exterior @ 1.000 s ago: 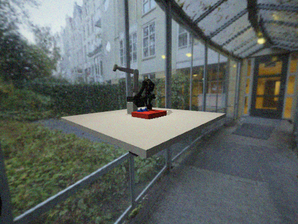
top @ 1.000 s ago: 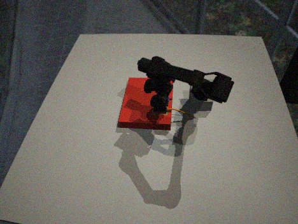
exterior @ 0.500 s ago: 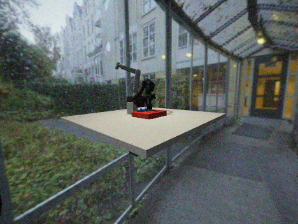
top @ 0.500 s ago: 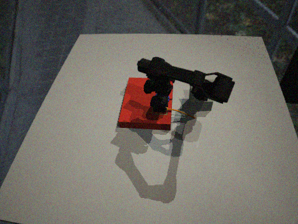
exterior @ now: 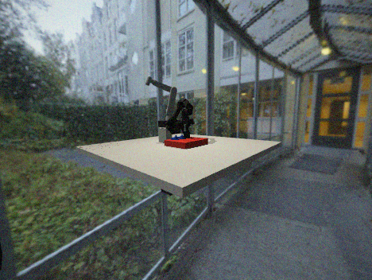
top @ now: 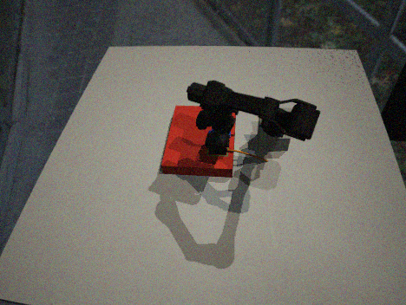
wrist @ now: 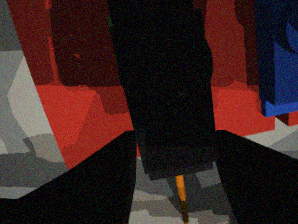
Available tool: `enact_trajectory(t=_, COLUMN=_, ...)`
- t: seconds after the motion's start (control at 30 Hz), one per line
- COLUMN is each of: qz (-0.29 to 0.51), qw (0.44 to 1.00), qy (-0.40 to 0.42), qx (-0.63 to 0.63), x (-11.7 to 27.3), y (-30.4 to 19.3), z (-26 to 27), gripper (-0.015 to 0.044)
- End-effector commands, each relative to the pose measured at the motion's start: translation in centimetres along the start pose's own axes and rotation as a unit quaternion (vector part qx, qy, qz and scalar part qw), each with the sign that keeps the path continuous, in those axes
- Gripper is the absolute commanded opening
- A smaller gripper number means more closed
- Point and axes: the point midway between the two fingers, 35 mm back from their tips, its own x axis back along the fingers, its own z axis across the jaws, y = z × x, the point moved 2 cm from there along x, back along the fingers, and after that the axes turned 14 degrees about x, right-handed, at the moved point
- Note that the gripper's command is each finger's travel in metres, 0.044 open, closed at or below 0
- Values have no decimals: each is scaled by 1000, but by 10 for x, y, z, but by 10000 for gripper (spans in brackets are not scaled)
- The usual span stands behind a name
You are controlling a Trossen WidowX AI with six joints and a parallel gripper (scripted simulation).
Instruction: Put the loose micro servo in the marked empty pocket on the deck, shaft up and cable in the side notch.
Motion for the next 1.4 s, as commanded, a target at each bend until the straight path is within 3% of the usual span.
enact_trajectory(t=0.0, qz=-3, qw=1000, qy=2, qx=-1, x=-4, y=1, z=1, gripper=0)
enact_trajectory(t=1.37, qz=-3, qw=1000, qy=3, qx=-1, x=-38, y=1, z=1, gripper=0)
